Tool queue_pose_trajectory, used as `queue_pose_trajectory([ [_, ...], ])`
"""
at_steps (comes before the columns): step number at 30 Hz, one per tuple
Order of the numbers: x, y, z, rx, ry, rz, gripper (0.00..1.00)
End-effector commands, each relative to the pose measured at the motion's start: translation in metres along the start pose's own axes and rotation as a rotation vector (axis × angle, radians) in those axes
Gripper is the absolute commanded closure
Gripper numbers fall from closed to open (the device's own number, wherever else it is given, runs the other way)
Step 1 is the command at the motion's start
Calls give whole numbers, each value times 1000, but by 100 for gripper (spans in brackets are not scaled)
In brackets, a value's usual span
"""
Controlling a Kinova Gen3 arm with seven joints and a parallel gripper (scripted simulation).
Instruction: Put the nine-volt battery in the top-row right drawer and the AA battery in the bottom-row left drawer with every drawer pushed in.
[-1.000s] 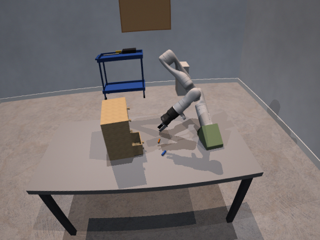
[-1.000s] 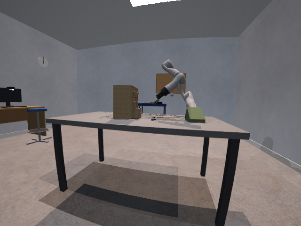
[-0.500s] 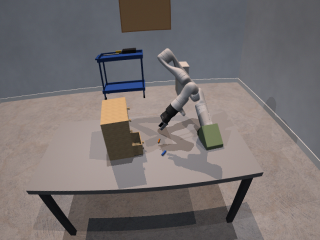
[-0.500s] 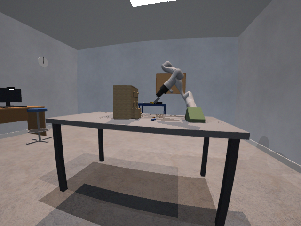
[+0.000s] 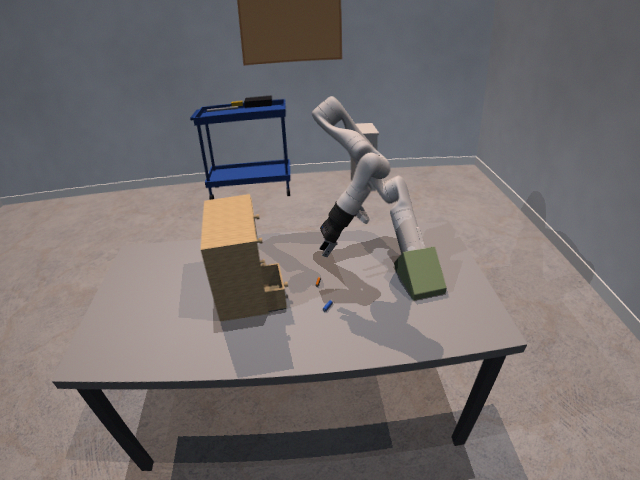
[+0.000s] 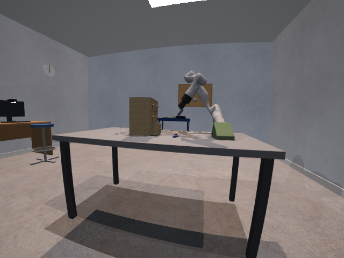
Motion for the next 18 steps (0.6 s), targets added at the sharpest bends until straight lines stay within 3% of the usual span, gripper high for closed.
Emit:
queue_pose_trajectory([
  [1,5,-2,0,0,15,16,33],
  [15,22,-17,2,-27,14,190,33],
  [18,24,-18,3,-29,14,203,33],
])
Point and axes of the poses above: the point where the finger pads meet when closed, its own y axis out along the fingers, its own z axis across the jaws, x = y × z, the point moved 10 cm from there along -y, back along the fingers, and after that the axes turned 9 degrees about y, right-handed, at the moved point
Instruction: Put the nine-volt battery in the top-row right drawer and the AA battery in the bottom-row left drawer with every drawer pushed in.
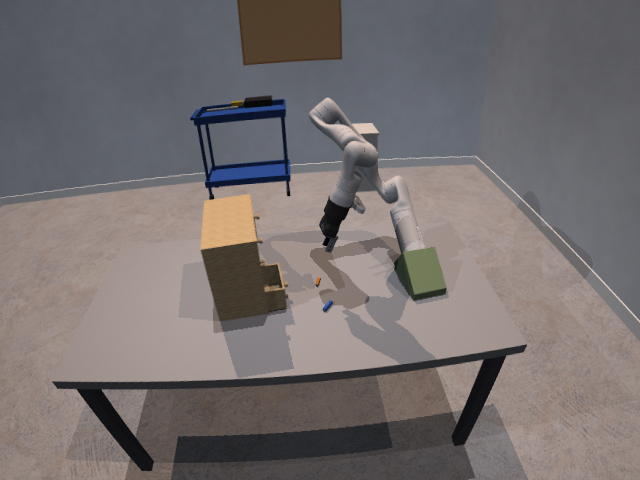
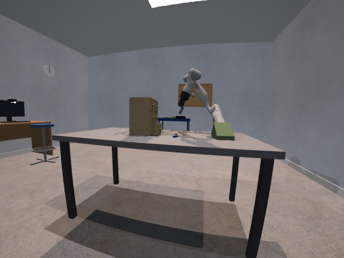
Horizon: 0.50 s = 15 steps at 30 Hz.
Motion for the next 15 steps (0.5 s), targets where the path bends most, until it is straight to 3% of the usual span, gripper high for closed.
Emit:
queue_pose_trajectory([
  [1,4,-2,1,-2,10,26,33],
  [15,18,-17,3,-27,10,194,33],
])
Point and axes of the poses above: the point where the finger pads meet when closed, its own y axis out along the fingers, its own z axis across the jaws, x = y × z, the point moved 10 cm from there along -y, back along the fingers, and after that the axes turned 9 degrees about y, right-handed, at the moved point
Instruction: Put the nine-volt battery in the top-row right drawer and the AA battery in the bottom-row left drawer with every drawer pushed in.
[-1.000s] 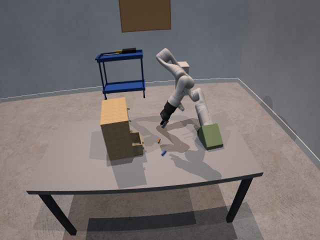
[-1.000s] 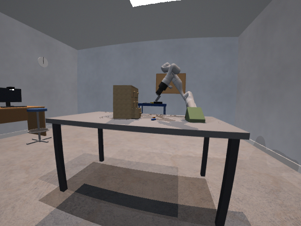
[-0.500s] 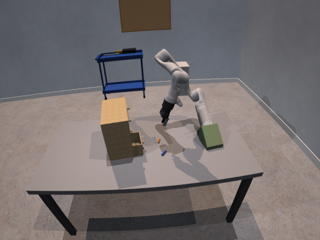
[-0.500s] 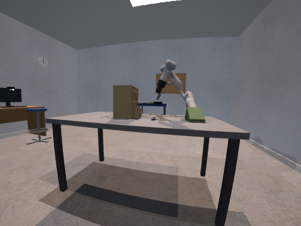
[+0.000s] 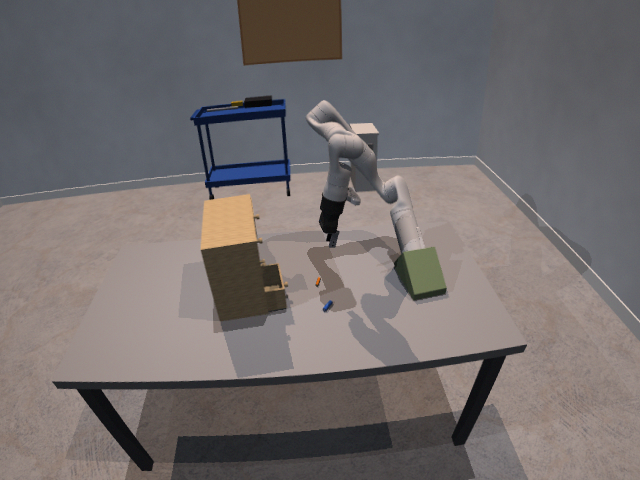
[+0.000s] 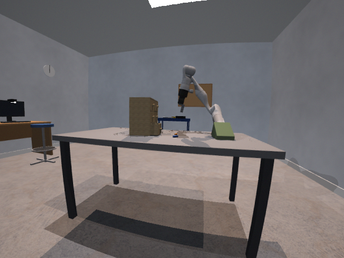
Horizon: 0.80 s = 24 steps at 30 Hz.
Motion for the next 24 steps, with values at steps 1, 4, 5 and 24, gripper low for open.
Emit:
queue_pose_trajectory([
  [1,3,0,2,2,10,11,33],
  [4,6,-4,2,-3,10,47,33],
  [5,6,-5,2,-5,10,58,33],
  [24,14,-15,3,-25,10,190,33],
])
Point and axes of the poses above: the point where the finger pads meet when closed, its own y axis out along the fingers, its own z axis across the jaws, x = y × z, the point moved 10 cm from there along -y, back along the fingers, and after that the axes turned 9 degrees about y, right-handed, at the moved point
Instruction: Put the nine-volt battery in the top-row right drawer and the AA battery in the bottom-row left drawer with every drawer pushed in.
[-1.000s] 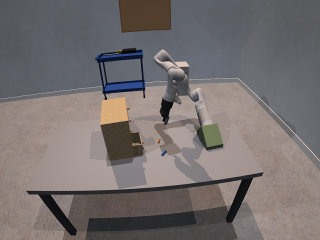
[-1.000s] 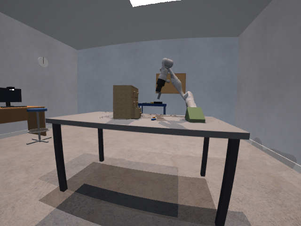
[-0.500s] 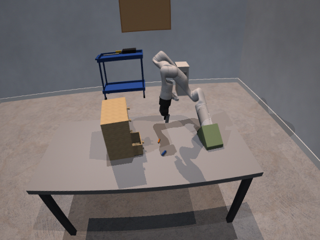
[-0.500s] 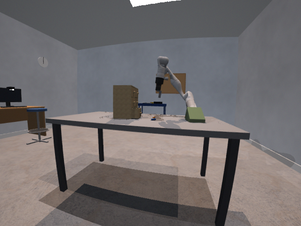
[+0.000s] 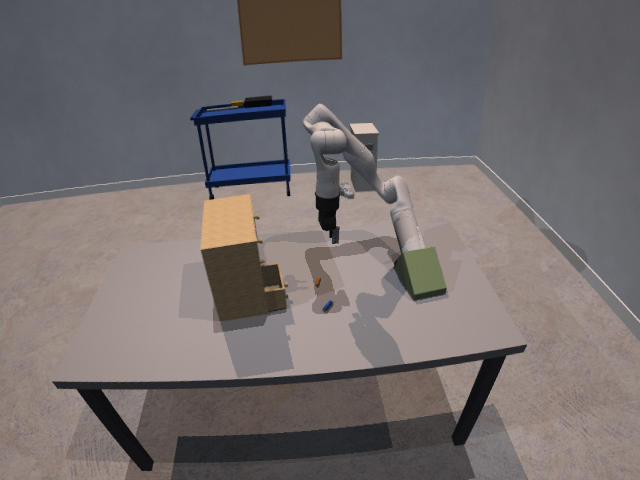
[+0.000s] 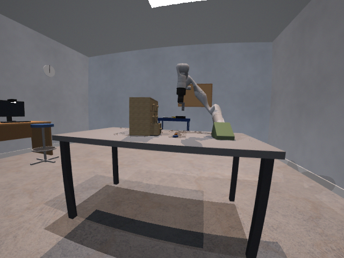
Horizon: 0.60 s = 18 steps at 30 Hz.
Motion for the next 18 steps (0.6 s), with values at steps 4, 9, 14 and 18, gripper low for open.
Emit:
queue_pose_trajectory([
  [4,2,-2,1,-1,3,23,33],
  [9,3,-3,1,-3,3,35,33],
  [14,3,-3,1,-4,3,40,33],
  [18,3,-4,1,-4,3,43,33],
])
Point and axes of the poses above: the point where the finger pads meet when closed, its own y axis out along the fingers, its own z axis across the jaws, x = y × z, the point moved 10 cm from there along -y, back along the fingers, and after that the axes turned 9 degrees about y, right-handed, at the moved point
